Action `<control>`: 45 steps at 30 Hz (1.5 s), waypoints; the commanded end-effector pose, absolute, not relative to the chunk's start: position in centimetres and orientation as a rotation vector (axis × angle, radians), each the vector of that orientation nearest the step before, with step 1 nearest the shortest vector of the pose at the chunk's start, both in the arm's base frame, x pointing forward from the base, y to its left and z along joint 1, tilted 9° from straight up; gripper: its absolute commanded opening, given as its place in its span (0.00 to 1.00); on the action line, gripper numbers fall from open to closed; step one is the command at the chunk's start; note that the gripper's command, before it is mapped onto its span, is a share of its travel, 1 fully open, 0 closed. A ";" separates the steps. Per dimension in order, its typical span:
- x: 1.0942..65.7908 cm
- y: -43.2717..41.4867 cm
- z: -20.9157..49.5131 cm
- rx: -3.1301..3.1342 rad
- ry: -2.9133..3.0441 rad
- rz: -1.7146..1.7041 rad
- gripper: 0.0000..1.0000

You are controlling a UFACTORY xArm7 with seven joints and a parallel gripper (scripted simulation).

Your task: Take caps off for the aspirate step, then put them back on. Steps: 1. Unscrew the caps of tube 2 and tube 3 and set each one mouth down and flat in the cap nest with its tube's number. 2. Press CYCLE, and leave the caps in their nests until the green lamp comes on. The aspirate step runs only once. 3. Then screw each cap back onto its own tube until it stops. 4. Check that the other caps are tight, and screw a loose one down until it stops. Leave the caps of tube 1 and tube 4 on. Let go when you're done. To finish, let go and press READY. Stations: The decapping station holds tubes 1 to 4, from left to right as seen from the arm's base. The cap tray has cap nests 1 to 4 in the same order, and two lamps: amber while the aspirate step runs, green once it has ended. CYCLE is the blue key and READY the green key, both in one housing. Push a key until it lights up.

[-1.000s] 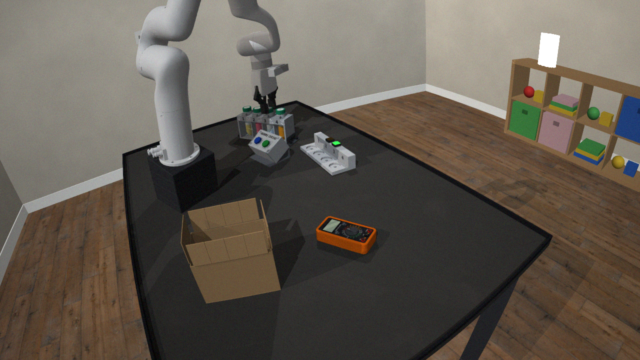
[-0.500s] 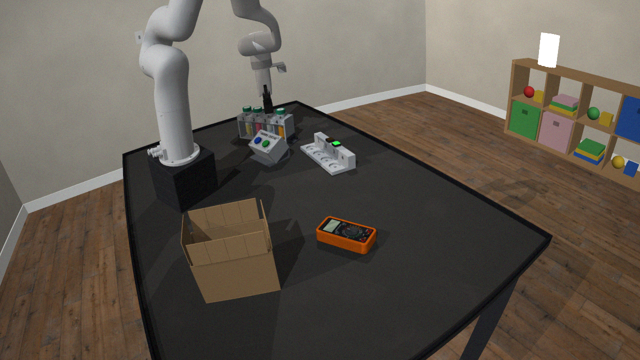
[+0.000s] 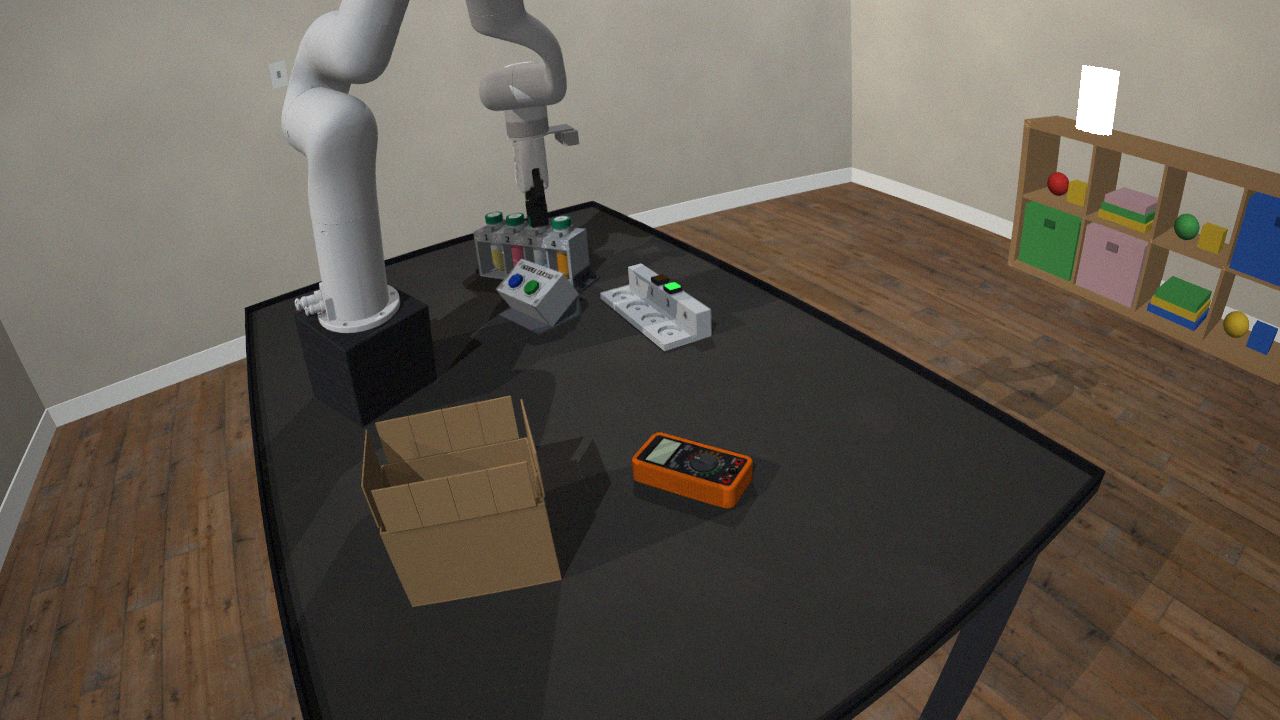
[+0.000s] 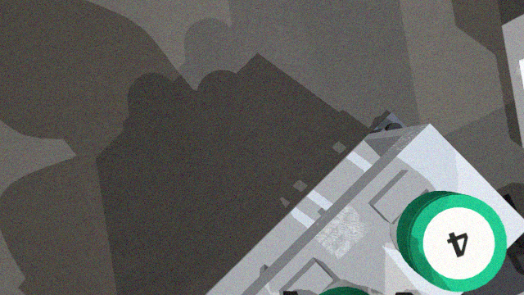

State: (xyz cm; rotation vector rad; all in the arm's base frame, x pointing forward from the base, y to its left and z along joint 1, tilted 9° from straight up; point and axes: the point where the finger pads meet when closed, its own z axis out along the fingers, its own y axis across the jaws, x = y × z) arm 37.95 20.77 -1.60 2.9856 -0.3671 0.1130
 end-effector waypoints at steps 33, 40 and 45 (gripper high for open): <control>38.1 20.9 -1.6 2.306 -2.029 0.210 0.00; 38.1 20.9 -1.6 1.932 -2.418 0.225 0.00; 38.1 20.9 -1.6 1.908 -2.439 0.225 0.00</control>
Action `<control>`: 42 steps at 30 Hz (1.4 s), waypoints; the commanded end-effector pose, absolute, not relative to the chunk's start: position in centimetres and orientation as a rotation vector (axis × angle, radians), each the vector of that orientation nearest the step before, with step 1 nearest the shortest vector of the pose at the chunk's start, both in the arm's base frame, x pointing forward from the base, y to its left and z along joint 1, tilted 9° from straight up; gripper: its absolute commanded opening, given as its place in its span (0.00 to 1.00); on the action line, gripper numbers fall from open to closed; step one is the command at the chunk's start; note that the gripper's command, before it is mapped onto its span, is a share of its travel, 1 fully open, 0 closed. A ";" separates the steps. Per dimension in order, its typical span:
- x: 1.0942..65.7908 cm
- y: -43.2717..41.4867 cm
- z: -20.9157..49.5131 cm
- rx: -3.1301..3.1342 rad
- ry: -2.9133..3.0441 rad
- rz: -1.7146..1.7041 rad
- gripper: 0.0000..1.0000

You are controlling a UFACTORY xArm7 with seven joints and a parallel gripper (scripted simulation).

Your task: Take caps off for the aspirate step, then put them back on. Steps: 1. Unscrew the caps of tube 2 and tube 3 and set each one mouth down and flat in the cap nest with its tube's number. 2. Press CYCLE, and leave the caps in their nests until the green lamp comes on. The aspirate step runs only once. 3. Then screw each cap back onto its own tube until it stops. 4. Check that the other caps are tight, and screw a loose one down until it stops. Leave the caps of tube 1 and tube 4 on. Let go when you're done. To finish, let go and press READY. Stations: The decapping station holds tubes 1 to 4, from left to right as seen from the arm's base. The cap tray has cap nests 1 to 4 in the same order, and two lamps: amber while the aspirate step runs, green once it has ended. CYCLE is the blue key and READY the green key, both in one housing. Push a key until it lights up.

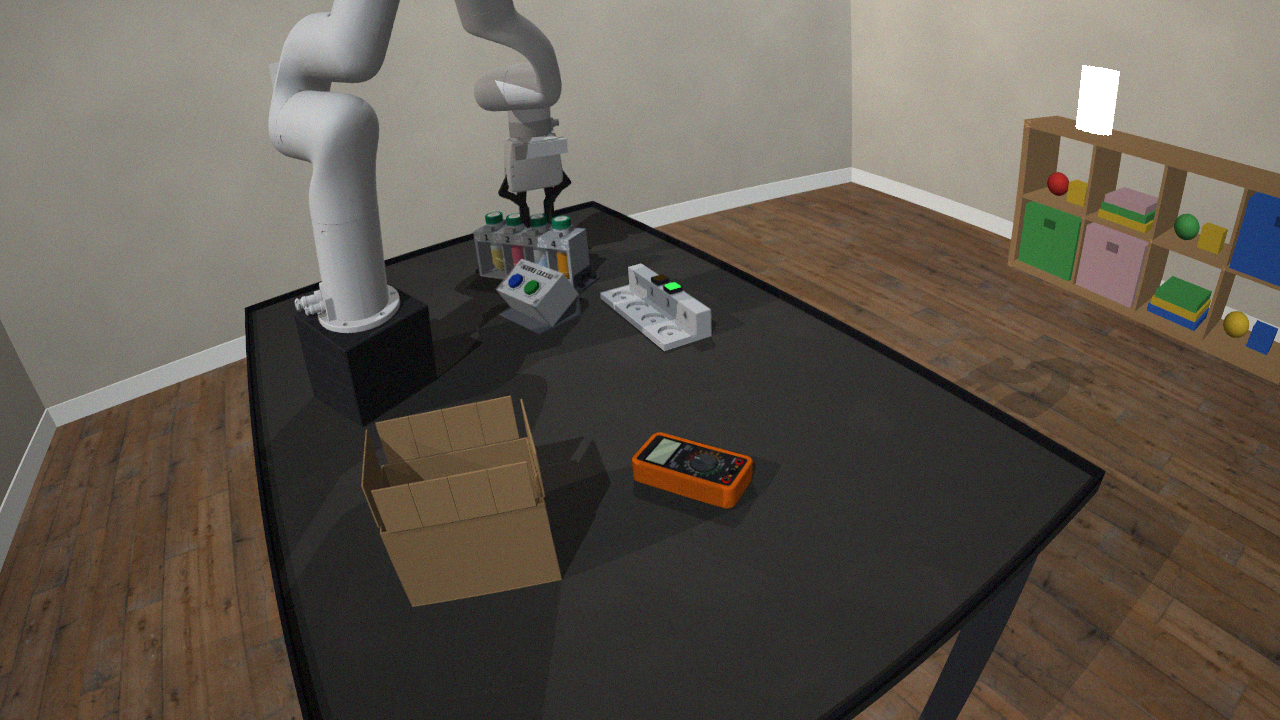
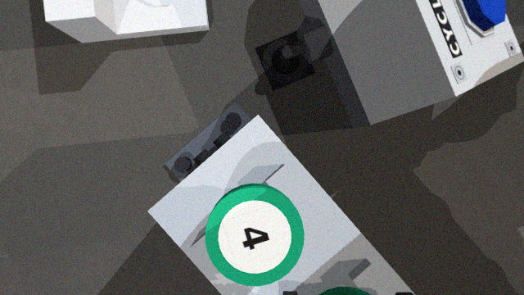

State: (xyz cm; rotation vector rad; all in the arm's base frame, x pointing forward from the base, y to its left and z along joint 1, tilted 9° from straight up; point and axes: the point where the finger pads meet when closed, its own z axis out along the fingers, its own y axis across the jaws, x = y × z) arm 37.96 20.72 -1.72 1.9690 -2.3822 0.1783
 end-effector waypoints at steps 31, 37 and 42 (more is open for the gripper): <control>38.0 20.9 -1.6 2.649 -1.506 0.188 0.46; 38.0 20.9 -1.6 2.773 -1.238 0.174 0.46; 38.0 20.9 -1.6 2.907 -0.827 0.150 0.46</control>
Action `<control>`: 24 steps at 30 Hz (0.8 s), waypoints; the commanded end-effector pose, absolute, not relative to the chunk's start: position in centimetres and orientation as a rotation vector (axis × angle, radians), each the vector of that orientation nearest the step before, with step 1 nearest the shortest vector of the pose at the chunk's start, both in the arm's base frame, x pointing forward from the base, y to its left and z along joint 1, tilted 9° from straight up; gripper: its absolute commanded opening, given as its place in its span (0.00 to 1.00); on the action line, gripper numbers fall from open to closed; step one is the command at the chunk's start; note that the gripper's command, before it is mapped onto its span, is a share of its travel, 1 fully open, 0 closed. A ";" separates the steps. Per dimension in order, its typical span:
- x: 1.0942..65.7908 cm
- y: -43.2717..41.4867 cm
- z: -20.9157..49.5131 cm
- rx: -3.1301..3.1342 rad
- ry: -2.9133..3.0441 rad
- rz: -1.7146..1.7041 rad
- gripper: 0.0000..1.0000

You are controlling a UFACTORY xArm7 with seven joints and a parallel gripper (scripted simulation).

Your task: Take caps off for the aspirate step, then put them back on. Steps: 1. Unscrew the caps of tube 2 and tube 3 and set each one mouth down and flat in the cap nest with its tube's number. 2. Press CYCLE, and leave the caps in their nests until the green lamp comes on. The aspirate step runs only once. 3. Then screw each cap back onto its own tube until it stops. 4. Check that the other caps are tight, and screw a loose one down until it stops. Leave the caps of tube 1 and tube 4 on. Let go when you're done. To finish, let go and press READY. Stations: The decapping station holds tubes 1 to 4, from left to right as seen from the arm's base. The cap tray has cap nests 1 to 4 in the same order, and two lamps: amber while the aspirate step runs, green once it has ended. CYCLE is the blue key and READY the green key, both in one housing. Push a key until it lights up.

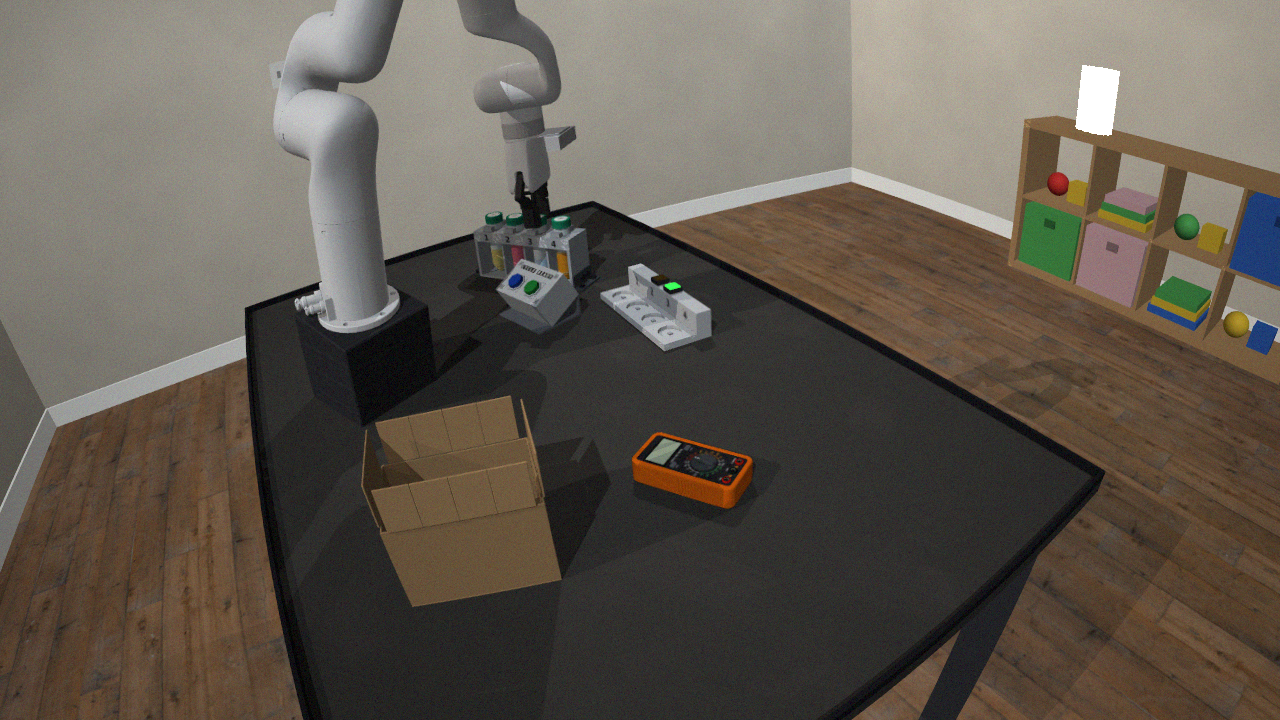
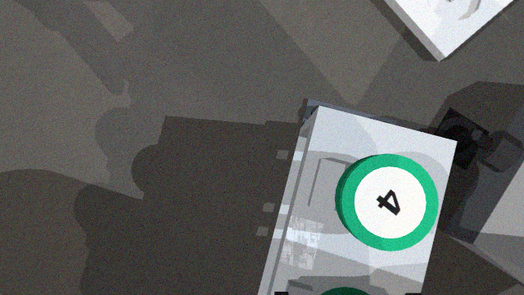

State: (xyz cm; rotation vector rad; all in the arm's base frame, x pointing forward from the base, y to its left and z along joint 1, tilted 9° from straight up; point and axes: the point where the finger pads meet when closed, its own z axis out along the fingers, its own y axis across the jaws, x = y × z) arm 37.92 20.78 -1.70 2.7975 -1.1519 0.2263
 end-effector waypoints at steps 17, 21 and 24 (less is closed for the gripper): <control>38.0 20.9 -1.6 2.988 -0.365 0.116 0.00; 38.0 20.9 -1.6 2.988 -0.365 0.116 0.00; 38.0 20.9 -1.6 2.988 -0.365 0.116 0.00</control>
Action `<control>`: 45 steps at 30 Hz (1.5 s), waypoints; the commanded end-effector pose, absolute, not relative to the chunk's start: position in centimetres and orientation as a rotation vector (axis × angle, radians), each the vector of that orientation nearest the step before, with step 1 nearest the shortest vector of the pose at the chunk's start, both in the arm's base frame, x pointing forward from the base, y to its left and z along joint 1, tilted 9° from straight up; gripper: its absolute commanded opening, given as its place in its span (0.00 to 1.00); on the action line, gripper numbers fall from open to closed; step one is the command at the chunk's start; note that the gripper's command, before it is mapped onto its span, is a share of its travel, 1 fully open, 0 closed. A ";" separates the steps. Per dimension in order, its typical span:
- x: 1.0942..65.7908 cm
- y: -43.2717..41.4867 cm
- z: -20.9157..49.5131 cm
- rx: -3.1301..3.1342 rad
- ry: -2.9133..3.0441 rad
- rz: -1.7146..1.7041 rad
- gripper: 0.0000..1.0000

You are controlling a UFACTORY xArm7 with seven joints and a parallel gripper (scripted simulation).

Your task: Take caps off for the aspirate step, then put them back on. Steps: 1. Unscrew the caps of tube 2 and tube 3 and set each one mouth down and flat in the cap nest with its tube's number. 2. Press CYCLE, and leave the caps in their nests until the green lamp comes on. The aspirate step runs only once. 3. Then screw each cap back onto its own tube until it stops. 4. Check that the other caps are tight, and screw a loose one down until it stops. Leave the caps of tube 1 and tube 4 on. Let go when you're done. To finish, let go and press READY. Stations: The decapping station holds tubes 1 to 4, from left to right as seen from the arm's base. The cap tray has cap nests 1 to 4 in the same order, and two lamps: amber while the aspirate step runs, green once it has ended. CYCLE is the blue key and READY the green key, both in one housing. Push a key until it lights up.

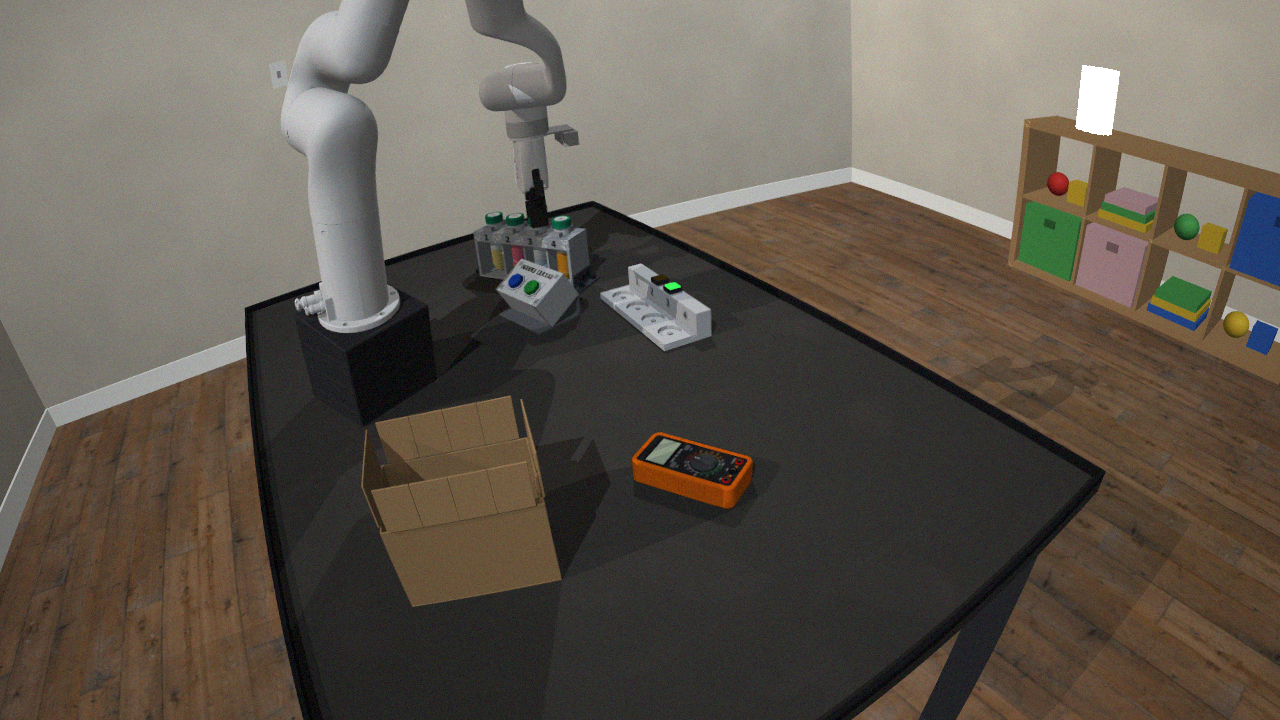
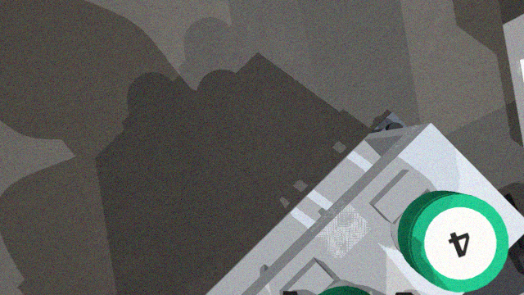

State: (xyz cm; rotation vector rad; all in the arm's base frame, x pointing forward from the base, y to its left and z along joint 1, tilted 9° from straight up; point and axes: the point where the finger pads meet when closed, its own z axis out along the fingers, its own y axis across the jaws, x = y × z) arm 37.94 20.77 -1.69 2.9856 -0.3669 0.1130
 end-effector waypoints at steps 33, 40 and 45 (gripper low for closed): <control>38.1 20.9 -1.7 2.258 -2.087 0.212 0.00; 38.1 20.9 -1.7 1.990 -2.367 0.223 0.00; 38.1 20.9 -1.7 1.908 -2.439 0.225 0.00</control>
